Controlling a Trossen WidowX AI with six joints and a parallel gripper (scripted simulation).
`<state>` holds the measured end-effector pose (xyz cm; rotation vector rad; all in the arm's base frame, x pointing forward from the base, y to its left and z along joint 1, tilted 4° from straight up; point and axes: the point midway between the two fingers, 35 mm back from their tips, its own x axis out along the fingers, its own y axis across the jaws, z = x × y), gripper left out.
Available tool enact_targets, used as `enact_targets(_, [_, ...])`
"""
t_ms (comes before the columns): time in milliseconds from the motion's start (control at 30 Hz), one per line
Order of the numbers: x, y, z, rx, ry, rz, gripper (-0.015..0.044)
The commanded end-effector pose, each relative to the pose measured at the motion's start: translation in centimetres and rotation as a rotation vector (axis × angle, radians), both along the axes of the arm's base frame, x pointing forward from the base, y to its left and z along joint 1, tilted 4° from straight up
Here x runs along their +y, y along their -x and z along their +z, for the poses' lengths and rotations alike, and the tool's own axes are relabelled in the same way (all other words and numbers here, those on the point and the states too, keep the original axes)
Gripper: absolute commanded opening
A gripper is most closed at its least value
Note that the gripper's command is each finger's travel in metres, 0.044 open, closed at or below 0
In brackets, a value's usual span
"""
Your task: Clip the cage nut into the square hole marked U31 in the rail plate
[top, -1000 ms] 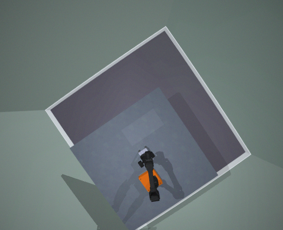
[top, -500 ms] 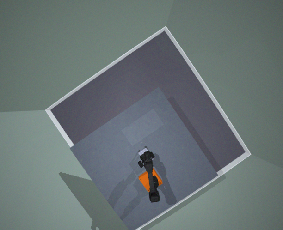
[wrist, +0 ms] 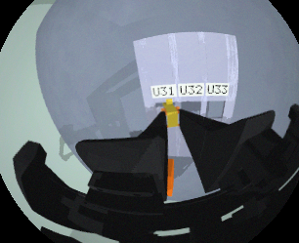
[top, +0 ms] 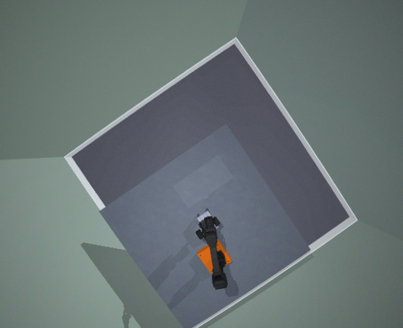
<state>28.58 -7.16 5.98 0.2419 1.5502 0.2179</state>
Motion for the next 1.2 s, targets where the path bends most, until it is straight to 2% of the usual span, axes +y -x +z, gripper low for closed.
enact_targets(0, [-0.01,-0.02,0.11,-0.003,0.013,-0.002,0.0036])
enact_targets(1167, [0.31,-0.03,0.09,-0.002,0.084,-0.004,0.0036])
